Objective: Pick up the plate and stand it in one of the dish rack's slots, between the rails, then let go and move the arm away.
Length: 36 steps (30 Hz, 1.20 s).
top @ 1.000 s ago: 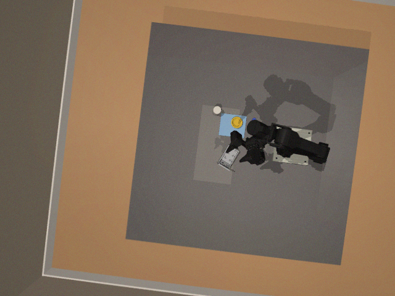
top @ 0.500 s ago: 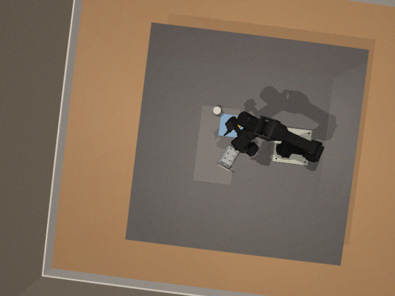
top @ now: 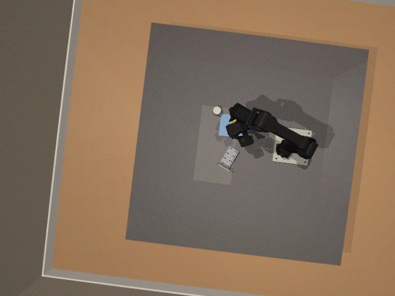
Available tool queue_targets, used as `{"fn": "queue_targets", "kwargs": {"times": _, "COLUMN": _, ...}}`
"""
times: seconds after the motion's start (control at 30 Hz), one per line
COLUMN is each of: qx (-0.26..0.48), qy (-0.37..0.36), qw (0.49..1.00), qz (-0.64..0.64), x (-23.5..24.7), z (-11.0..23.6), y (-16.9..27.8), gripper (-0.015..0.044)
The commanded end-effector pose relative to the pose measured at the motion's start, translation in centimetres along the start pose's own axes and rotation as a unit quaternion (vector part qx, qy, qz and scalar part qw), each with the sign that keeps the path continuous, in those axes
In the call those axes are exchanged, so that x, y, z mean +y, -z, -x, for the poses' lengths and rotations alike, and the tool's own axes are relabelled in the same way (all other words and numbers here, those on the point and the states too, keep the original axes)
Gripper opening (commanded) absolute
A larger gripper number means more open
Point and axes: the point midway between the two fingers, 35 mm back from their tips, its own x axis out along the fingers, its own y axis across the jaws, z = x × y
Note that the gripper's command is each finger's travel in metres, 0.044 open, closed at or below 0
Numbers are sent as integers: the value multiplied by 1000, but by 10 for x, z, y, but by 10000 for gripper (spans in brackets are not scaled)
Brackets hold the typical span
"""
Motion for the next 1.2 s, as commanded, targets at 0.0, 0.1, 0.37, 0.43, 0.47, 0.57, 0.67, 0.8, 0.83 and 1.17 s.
{"fn": "queue_targets", "kwargs": {"times": 0.0, "qx": 44, "qy": 6, "qw": 998, "qz": -50, "x": -12, "z": -10, "y": 15, "gripper": 400}}
{"fn": "queue_targets", "kwargs": {"times": 0.1, "qx": 76, "qy": 15, "qw": 993, "qz": -88, "x": -20, "z": -15, "y": 28, "gripper": 400}}
{"fn": "queue_targets", "kwargs": {"times": 0.37, "qx": 161, "qy": 42, "qw": 969, "qz": -183, "x": -40, "z": -24, "y": 63, "gripper": 400}}
{"fn": "queue_targets", "kwargs": {"times": 0.43, "qx": 180, "qy": 49, "qw": 961, "qz": -203, "x": -44, "z": -25, "y": 71, "gripper": 400}}
{"fn": "queue_targets", "kwargs": {"times": 0.47, "qx": 185, "qy": 50, "qw": 959, "qz": -208, "x": -45, "z": -26, "y": 74, "gripper": 400}}
{"fn": "queue_targets", "kwargs": {"times": 0.57, "qx": 187, "qy": 51, "qw": 958, "qz": -210, "x": -45, "z": -26, "y": 74, "gripper": 400}}
{"fn": "queue_targets", "kwargs": {"times": 0.67, "qx": 187, "qy": 51, "qw": 958, "qz": -210, "x": -46, "z": -34, "y": 76, "gripper": 400}}
{"fn": "queue_targets", "kwargs": {"times": 0.8, "qx": 186, "qy": 51, "qw": 958, "qz": -210, "x": -48, "z": -80, "y": 92, "gripper": 400}}
{"fn": "queue_targets", "kwargs": {"times": 0.83, "qx": 186, "qy": 51, "qw": 958, "qz": -210, "x": -48, "z": -92, "y": 97, "gripper": 400}}
{"fn": "queue_targets", "kwargs": {"times": 1.17, "qx": 187, "qy": 51, "qw": 958, "qz": -210, "x": -40, "z": -133, "y": 118, "gripper": 400}}
